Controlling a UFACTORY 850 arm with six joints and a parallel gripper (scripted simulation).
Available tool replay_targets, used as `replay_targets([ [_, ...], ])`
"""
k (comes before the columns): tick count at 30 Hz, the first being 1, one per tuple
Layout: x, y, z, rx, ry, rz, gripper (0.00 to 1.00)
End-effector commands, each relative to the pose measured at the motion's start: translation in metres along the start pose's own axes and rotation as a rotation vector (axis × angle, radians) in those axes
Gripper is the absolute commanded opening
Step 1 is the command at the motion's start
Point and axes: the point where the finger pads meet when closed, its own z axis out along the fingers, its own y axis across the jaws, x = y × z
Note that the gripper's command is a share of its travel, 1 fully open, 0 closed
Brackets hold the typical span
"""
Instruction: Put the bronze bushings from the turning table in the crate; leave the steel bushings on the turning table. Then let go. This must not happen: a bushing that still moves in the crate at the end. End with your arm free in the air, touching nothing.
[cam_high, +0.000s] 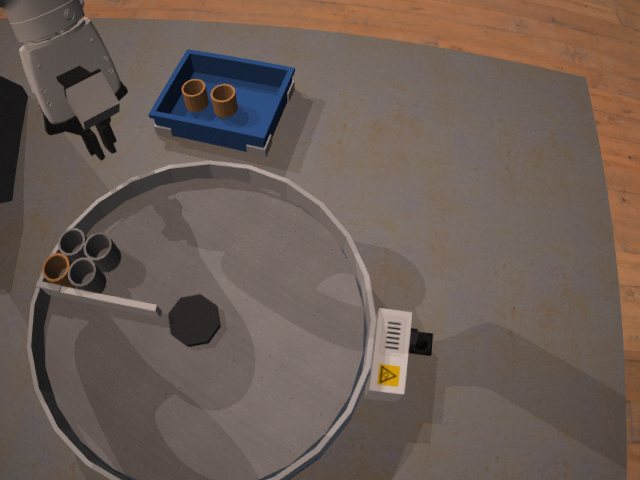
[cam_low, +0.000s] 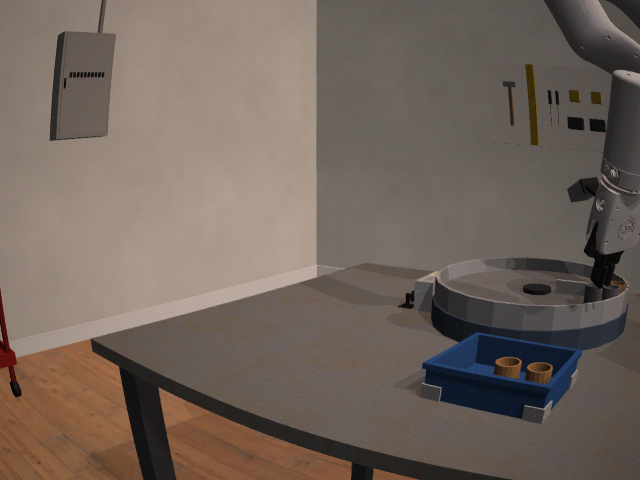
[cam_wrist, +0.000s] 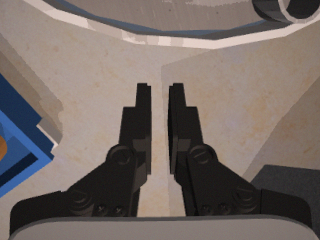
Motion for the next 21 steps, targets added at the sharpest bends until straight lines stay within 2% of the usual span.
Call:
replay_targets([
  [1,0.013,0.025,0.006,-0.015,0.054,0.083,0.10],
  [7,0.038,0.080,0.021,-0.074,0.162,0.244,0.10],
  [12,0.054,0.115,0.030,-0.111,0.232,0.347,0.10],
  [21,0.067,0.142,0.038,-0.141,0.287,0.429,0.10],
])
